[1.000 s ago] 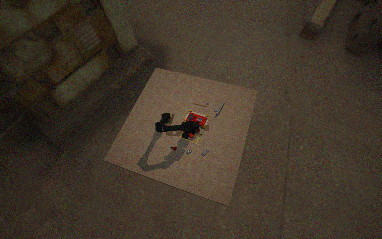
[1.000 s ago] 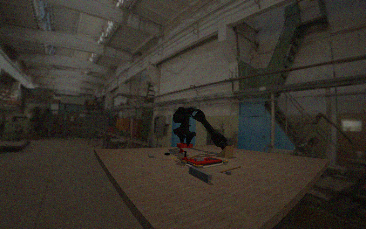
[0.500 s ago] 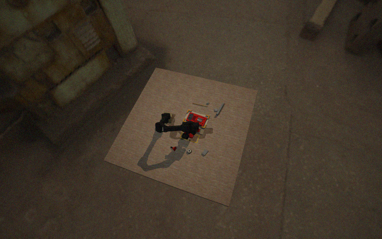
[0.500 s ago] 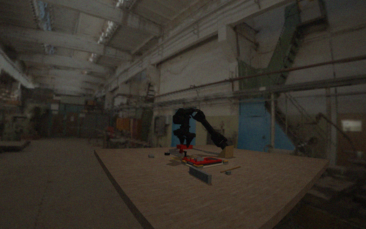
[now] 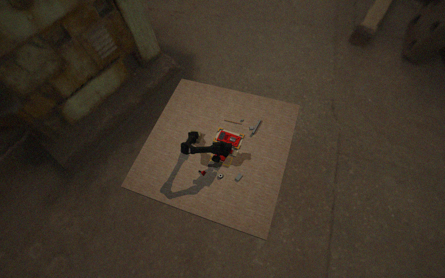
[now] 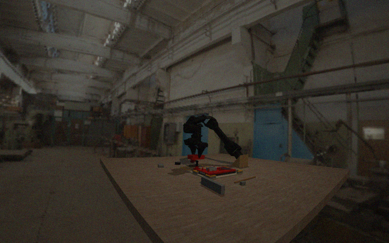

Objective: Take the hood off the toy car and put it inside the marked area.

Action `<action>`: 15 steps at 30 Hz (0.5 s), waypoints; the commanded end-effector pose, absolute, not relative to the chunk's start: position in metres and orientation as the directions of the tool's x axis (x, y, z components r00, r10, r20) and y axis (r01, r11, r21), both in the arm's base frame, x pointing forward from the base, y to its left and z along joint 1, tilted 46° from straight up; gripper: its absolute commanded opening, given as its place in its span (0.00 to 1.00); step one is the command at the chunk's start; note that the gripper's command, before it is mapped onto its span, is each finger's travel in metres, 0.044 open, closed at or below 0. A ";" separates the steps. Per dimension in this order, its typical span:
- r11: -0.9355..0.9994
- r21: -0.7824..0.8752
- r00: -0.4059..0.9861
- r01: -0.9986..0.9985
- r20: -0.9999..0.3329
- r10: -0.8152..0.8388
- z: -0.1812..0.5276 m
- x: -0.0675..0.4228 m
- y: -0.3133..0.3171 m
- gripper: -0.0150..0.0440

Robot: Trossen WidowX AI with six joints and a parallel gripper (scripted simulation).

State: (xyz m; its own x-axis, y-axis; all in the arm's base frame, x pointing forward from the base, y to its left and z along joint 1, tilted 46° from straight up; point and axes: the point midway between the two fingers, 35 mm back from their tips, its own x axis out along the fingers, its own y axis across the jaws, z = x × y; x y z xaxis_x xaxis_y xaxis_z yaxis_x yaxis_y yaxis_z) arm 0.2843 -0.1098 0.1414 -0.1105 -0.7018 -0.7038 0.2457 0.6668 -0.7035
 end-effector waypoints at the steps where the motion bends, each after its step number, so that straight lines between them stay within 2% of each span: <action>1: 0.666 -0.706 -0.109 0.240 -0.701 -0.704 0.140 0.284 -0.112 0.25; 15: 0.666 -0.707 -0.109 0.241 -0.701 -0.705 0.135 0.283 -0.117 0.25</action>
State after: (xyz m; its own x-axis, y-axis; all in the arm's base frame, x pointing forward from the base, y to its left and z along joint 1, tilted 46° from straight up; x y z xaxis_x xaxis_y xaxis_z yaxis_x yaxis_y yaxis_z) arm 0.2833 -0.1159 0.1356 -0.1102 -0.7021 -0.7034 0.2458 0.6665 -0.7038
